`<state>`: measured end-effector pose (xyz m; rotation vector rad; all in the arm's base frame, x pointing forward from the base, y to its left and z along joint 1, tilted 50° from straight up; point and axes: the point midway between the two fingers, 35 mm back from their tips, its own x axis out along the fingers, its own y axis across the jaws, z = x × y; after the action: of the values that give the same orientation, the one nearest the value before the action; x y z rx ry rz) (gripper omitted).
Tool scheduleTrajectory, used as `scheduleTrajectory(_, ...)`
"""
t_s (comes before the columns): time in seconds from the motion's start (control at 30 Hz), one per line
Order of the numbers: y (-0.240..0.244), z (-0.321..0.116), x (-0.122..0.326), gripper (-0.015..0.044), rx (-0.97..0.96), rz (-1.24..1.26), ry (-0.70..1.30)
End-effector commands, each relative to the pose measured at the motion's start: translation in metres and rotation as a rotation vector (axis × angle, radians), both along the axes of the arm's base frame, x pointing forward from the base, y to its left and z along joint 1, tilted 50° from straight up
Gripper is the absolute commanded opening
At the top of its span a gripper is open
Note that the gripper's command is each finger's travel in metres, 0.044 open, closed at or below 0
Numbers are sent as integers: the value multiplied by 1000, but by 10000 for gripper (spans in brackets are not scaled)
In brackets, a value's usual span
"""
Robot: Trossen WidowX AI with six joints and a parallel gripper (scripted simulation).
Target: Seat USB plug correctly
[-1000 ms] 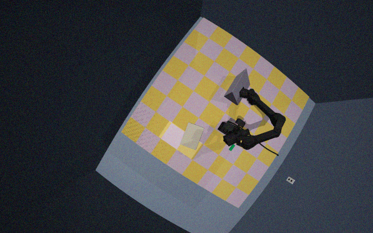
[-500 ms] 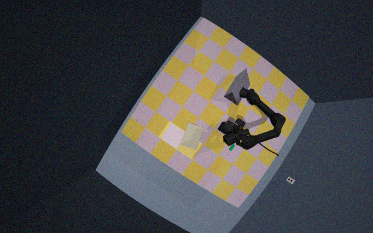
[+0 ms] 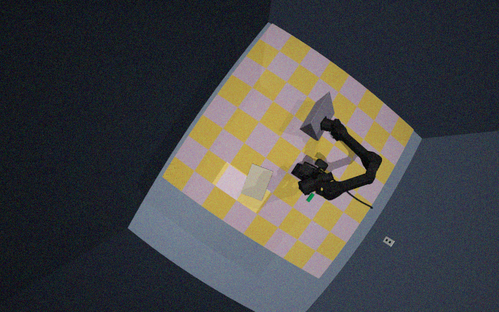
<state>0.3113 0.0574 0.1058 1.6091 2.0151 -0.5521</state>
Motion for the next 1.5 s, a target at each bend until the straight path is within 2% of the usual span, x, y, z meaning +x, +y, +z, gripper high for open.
scheduleTrajectory(0.0,1,0,0,0,8,0,-5)
scheduleTrajectory(1.47,6,-2,-1,0,33,-1,0)
